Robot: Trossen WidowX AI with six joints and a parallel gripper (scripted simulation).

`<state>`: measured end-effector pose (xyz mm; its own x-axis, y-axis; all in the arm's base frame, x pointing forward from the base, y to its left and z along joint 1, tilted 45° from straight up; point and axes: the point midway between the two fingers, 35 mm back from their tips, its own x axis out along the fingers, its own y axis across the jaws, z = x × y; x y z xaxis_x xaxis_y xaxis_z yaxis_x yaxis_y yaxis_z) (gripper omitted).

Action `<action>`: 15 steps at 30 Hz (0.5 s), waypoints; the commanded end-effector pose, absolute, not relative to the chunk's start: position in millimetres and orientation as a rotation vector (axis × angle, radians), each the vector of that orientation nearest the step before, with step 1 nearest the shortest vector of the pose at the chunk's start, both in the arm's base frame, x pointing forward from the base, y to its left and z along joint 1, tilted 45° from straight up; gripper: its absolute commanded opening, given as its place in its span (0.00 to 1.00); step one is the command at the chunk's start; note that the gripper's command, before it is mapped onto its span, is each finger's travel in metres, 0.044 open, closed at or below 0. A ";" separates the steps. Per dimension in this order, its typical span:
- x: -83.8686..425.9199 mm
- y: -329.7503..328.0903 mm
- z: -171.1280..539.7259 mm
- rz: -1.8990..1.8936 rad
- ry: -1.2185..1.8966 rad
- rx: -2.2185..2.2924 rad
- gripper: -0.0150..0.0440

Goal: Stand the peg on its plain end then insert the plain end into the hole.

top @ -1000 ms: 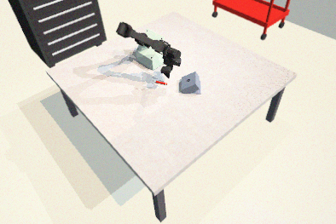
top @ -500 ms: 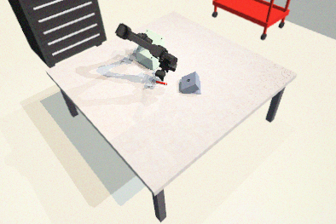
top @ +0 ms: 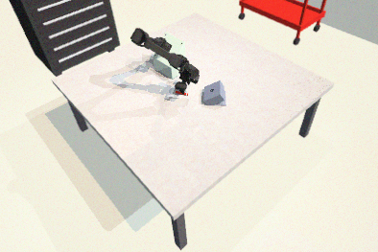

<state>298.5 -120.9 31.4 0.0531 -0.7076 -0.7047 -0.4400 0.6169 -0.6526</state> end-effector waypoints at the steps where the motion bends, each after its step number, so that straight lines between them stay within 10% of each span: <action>1: 298.2 -124.6 26.0 -0.254 1.583 -0.985 1.00; 15: 298.2 -140.8 10.7 -0.256 1.583 -0.988 1.00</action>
<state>299.0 -138.2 15.0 0.0524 -0.7090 -0.7033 -0.4401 0.6158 -0.6535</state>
